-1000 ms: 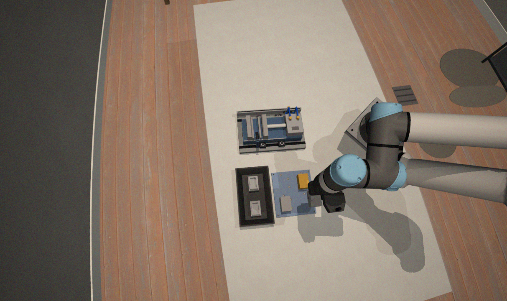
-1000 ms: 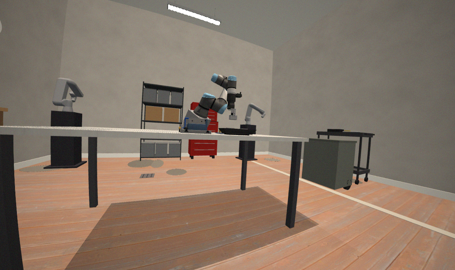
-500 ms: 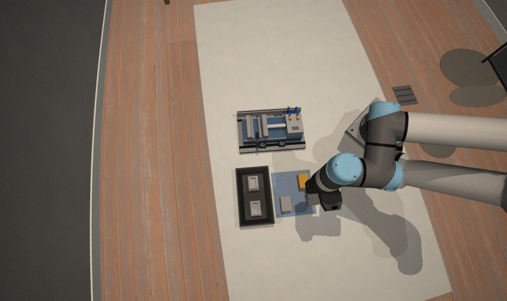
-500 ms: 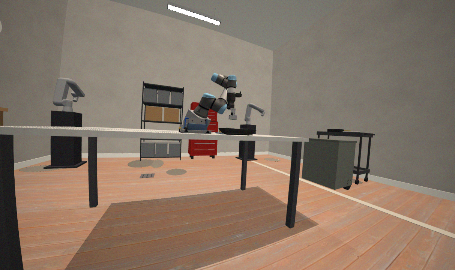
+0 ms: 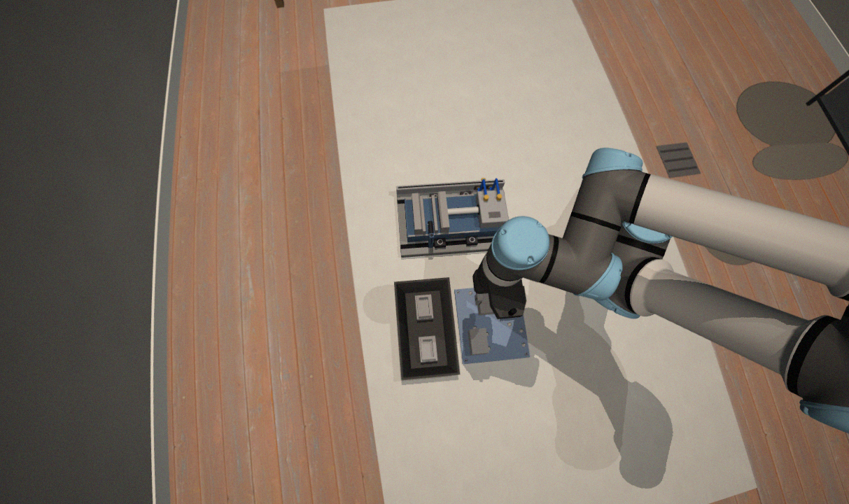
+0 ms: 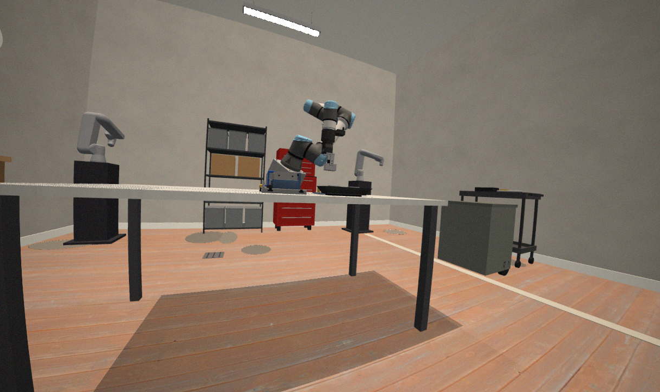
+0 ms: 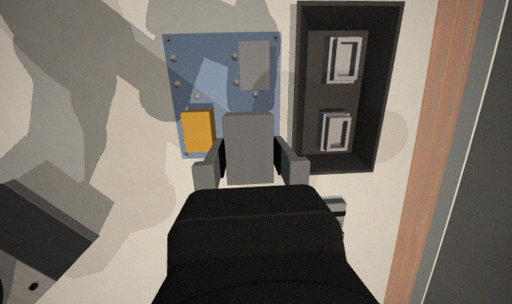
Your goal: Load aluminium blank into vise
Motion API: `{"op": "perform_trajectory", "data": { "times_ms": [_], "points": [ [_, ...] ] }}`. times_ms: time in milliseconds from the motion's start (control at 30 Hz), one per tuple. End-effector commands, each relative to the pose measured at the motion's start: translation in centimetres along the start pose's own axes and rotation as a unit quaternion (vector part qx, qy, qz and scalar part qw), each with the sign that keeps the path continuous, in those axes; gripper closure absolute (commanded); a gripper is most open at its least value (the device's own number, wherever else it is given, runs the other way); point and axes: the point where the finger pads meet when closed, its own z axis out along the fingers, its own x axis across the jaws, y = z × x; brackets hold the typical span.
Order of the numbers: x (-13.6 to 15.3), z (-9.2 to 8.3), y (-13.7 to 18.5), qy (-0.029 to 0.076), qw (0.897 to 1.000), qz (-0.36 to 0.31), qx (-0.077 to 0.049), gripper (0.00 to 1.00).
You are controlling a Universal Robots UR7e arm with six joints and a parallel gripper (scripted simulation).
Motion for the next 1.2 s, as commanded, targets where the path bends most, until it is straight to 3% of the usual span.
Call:
{"op": "perform_trajectory", "data": {
  "times_ms": [0,367,433,500,767,933,1167],
  "points": [
    [3.4,0.6,3.5,-0.005,1.0,-0.003,0.005,1.0],
    [8.3,0.9,14.1,-0.003,1.0,-0.001,0.009,1.0],
    [8.9,1.0,16.2,-0.002,1.0,0.0,0.01,1.0],
    [8.9,1.0,16.2,-0.002,1.0,0.0,0.01,1.0],
    [10.0,1.2,23.5,0.005,1.0,0.001,0.014,1.0],
    [10.1,1.3,25.5,0.008,1.0,0.001,0.015,1.0],
    [10.1,1.3,25.9,0.008,1.0,0.001,0.016,1.0]
  ]
}}
